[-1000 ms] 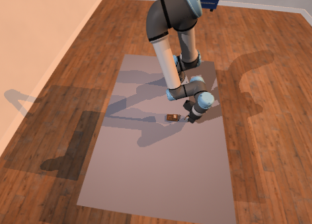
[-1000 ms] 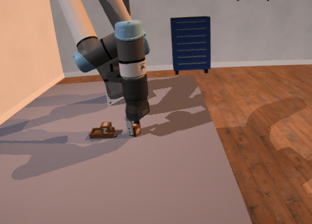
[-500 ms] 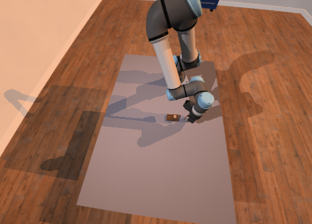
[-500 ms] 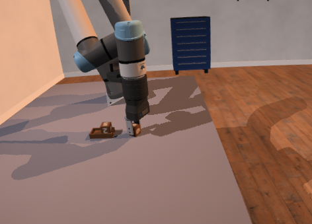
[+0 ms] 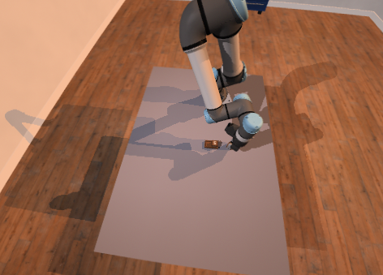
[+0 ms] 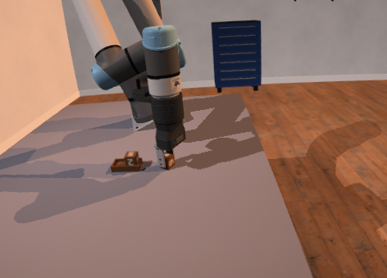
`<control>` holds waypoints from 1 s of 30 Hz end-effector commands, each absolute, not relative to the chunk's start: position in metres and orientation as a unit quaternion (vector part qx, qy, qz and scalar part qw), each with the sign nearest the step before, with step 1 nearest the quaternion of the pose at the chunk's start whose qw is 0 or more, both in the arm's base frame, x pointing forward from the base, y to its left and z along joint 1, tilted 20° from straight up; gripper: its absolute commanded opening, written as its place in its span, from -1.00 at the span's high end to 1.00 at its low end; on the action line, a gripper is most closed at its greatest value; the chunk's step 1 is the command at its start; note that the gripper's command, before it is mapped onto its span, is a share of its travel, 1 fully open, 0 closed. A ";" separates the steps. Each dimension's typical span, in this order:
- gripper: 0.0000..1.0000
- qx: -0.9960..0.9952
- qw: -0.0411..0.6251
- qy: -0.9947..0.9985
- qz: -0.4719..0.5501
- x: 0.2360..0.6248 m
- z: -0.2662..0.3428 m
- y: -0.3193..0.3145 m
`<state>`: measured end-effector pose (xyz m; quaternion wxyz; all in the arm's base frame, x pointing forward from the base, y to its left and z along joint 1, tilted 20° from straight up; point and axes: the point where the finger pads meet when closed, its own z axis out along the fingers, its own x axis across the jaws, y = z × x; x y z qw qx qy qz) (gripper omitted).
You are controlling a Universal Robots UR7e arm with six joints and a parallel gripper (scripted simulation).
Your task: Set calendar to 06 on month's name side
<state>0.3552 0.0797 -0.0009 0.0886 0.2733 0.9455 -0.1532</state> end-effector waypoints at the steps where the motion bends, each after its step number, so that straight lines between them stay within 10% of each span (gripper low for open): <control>1: -0.20 0.273 0.089 0.946 -0.153 0.356 -0.001 0.080; 23: -0.20 0.273 0.089 0.946 -0.153 0.356 -0.001 0.080; 30: -0.56 0.273 0.089 0.946 -0.153 0.356 -0.001 0.080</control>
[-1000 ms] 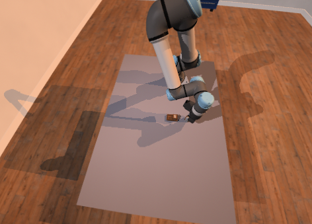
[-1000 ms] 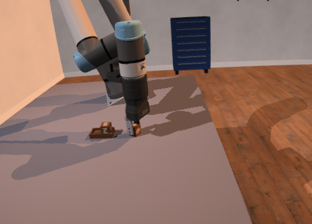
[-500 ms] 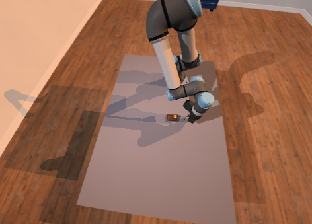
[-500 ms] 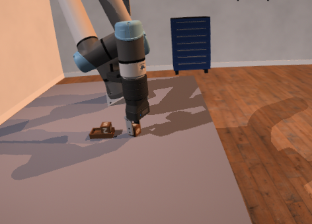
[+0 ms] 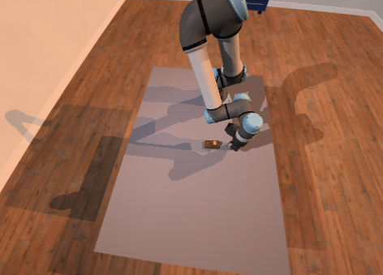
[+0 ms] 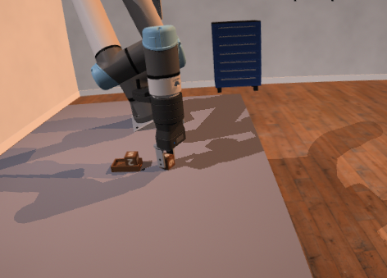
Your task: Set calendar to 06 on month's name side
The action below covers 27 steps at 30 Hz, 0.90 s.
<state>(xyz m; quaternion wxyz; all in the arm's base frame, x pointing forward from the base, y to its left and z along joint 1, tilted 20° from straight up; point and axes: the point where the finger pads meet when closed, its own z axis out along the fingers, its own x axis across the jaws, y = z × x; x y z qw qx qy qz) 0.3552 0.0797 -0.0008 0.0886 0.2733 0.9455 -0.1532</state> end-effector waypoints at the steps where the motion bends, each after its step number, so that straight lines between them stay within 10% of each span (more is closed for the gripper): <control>1: -0.56 0.273 0.089 0.946 -0.153 0.356 -0.001 0.080; 27: -0.80 0.273 0.089 0.946 -0.153 0.354 0.013 0.085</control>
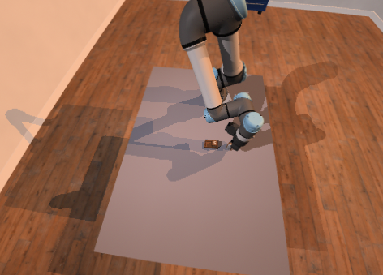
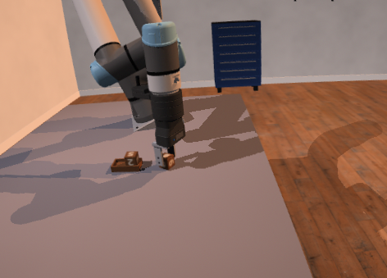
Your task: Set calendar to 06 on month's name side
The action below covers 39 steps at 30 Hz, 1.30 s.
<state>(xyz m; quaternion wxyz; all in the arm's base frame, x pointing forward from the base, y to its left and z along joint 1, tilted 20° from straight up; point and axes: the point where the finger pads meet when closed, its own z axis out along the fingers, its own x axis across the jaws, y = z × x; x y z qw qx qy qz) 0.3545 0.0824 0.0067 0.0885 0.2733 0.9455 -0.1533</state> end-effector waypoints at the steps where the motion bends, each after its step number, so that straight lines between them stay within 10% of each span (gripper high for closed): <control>1: -0.80 0.273 0.089 0.946 -0.153 0.354 0.016 0.086; 39: -1.00 0.273 0.089 0.946 -0.153 0.348 0.084 0.110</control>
